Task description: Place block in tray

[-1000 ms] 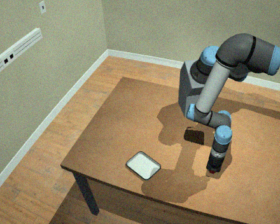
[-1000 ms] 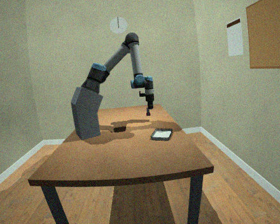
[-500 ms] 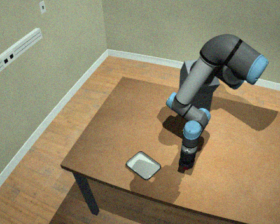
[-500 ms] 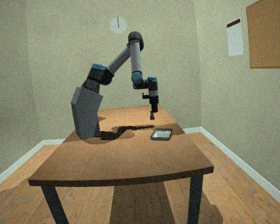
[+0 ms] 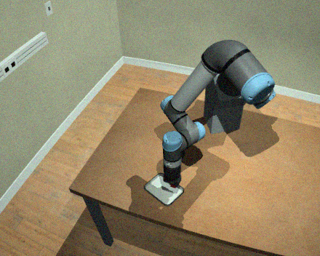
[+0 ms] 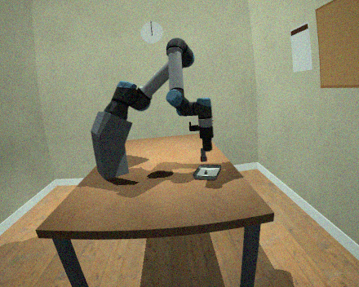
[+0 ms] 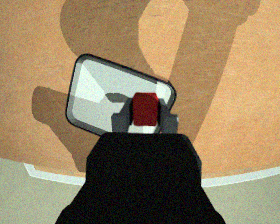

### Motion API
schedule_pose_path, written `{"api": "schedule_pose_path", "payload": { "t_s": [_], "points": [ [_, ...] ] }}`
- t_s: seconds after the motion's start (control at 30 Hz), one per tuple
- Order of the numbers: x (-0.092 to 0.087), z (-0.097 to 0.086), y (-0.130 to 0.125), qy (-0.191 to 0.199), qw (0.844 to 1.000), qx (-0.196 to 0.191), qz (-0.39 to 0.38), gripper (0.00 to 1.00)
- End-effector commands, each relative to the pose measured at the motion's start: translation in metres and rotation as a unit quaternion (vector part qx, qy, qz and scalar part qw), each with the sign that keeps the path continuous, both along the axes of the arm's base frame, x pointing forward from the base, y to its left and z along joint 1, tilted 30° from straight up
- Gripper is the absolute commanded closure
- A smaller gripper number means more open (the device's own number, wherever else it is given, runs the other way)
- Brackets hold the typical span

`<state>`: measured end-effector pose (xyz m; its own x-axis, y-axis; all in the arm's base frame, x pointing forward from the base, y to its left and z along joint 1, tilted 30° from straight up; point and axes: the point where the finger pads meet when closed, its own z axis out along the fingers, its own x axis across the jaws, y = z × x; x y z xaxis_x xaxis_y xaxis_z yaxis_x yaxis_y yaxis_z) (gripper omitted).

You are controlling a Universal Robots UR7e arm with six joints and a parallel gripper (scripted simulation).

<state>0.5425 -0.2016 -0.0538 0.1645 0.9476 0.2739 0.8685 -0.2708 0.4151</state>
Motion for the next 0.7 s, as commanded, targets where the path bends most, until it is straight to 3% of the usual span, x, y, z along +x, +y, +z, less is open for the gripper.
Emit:
{"api": "schedule_pose_path", "payload": {
  "t_s": [0.0,0.17,0.67],
  "points": [
    [0.004,-0.009,-0.037,0.001,1.000,0.002,0.004,1.00],
    [0.004,-0.011,-0.048,0.001,1.000,0.002,0.004,1.00],
    [0.004,-0.011,-0.048,0.001,1.000,0.002,0.004,1.00]
  ]
}}
